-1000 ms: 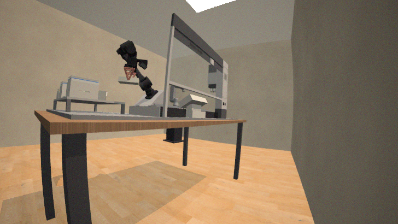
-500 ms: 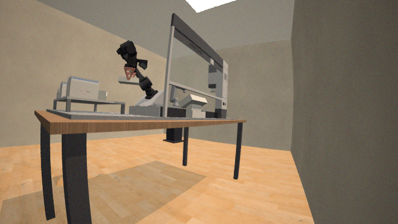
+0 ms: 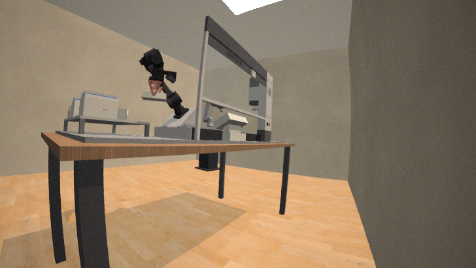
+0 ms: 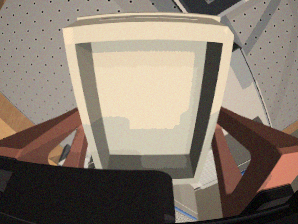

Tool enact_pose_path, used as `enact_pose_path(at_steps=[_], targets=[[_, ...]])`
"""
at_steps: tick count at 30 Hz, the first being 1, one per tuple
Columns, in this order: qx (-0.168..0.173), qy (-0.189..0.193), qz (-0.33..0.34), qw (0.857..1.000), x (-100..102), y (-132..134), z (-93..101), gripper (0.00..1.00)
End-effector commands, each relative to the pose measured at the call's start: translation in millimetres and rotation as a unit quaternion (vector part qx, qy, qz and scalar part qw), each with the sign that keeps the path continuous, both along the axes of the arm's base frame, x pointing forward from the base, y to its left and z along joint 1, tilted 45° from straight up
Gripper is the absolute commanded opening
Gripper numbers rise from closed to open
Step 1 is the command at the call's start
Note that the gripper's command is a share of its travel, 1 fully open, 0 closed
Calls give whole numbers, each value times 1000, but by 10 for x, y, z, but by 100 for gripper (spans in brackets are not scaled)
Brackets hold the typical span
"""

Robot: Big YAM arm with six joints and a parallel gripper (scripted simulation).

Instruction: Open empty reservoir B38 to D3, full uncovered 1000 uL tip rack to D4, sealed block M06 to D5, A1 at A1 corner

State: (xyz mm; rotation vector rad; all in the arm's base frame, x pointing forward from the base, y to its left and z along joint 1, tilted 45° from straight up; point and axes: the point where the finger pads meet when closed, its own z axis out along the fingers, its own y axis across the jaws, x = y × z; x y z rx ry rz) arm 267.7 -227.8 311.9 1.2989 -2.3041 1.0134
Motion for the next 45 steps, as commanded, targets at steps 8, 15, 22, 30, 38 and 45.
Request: enact_pose_path(at_steps=[8, 15, 22, 30, 38, 45], targets=[[-11, -25, 11, 1000, 67, 25, 302, 0], [-8, 25, 43, 999, -14, 138, 35, 0], [-13, 75, 91, 993, -26, 248, -86, 0], [-19, 131, 146, 980, -41, 374, -224, 0], [-24, 173, 187, 967, -52, 468, -328, 0], [-28, 213, 226, 950, -64, 579, -448, 0]])
